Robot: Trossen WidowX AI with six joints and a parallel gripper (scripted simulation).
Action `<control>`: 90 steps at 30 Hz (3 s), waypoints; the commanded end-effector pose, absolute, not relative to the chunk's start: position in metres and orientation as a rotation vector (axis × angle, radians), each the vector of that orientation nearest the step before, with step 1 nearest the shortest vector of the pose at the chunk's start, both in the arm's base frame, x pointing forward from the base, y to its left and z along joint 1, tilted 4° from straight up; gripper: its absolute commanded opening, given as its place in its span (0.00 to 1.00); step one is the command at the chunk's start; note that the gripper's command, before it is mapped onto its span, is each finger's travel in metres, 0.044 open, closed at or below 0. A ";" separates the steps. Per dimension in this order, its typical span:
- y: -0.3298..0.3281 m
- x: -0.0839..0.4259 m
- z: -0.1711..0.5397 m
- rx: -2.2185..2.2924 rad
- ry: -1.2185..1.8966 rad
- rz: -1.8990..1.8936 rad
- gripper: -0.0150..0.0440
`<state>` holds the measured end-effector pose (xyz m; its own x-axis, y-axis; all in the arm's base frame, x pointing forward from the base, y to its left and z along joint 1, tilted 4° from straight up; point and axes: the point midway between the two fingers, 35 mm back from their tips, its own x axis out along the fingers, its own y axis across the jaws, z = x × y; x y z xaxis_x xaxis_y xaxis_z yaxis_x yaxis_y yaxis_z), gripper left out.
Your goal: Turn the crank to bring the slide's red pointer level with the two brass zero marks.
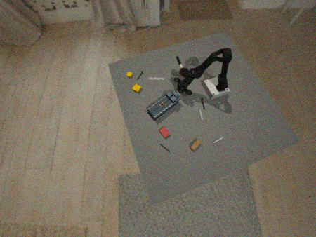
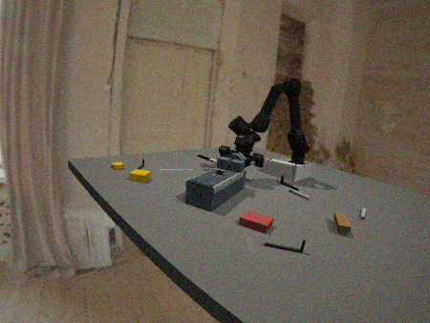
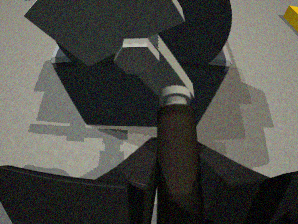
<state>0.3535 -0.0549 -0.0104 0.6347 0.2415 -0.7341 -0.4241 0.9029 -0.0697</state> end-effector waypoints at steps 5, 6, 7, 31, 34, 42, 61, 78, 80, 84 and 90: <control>-0.048 0.350 -0.016 -0.235 0.813 0.405 0.25; -0.048 0.350 -0.016 -0.235 0.813 0.405 0.25; -0.048 0.350 -0.016 -0.235 0.813 0.405 0.25; -0.046 0.349 -0.017 -0.234 0.813 0.405 0.25; -0.046 0.349 -0.017 -0.234 0.813 0.405 0.25; -0.045 0.349 -0.017 -0.234 0.813 0.405 0.25; -0.044 0.348 -0.017 -0.234 0.813 0.405 0.25; -0.043 0.347 -0.018 -0.234 0.813 0.405 0.25; -0.042 0.347 -0.018 -0.234 0.813 0.405 0.25; -0.042 0.347 -0.018 -0.234 0.813 0.405 0.25; -0.041 0.347 -0.018 -0.234 0.813 0.405 0.25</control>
